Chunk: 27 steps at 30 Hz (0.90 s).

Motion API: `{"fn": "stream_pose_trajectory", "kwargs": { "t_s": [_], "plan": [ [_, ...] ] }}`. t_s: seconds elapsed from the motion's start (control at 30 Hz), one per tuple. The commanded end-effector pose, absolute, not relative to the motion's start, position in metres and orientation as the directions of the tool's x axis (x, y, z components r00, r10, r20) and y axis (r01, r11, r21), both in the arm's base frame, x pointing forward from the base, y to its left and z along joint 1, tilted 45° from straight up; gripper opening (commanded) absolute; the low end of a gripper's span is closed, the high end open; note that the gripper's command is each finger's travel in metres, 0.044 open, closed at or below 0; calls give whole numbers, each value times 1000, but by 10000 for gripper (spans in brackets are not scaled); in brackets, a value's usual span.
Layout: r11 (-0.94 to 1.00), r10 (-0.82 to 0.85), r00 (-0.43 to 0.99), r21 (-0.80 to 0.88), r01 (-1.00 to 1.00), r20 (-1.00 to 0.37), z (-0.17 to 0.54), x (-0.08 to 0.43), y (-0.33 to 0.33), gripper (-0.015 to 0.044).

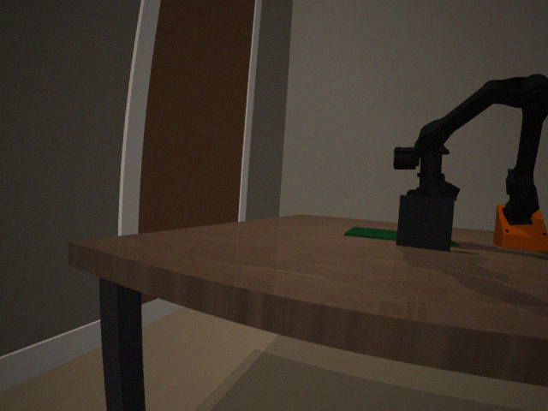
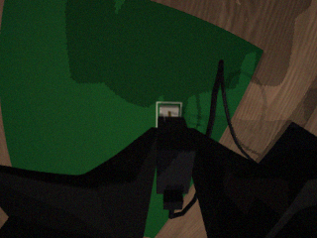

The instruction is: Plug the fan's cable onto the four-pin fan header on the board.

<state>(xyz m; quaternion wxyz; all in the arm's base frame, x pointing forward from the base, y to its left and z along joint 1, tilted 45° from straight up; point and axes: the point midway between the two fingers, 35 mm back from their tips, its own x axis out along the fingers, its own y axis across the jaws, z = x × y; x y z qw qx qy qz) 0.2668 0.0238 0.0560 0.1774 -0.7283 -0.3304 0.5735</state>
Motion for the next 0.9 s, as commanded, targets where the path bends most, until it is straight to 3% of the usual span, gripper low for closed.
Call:
{"fn": "stream_pose_trajectory", "kwargs": {
  "t_s": [0.0,0.87],
  "plan": [
    [-717,688,125,-643,270,-715,56,268,25,0],
    [-716,688,125,-643,272,-715,54,268,27,0]
  ]
}}
